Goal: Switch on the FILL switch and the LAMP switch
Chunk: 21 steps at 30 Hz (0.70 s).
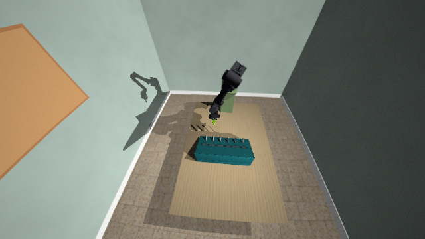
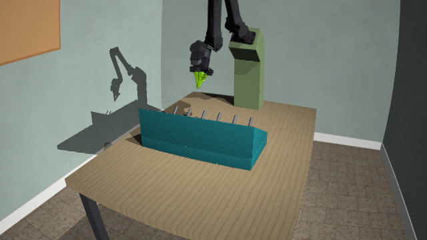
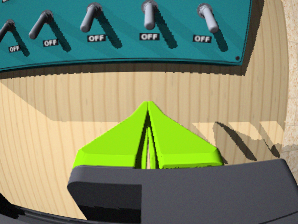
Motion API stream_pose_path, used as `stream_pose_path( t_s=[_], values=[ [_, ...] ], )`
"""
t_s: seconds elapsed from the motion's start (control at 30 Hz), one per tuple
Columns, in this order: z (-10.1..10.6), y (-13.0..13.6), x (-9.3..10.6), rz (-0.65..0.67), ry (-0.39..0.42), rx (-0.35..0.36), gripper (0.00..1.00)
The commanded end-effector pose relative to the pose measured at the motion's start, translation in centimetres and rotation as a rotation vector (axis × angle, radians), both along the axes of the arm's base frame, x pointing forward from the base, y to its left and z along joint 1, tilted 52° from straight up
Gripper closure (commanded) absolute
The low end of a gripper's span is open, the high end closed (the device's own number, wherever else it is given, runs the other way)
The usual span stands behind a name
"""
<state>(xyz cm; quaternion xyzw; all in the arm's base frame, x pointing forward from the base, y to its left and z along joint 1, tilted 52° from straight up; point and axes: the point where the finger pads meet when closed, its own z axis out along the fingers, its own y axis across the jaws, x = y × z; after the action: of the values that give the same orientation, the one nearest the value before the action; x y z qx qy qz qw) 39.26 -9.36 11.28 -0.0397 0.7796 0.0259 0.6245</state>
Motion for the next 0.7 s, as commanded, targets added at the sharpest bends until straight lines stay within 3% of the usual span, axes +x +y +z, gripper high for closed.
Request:
stream_pose_path(
  t_s=[0.0, 0.23, 0.67],
  values=[
    [0.2, 0.2, 0.7, 0.000, -0.012, 0.011, 1.00],
    [-0.1, 0.0, 2.0, -0.007, -0.012, 0.011, 1.00],
    [-1.3, 0.8, 6.9, 0.000, -0.012, 0.013, 1.00]
  ],
)
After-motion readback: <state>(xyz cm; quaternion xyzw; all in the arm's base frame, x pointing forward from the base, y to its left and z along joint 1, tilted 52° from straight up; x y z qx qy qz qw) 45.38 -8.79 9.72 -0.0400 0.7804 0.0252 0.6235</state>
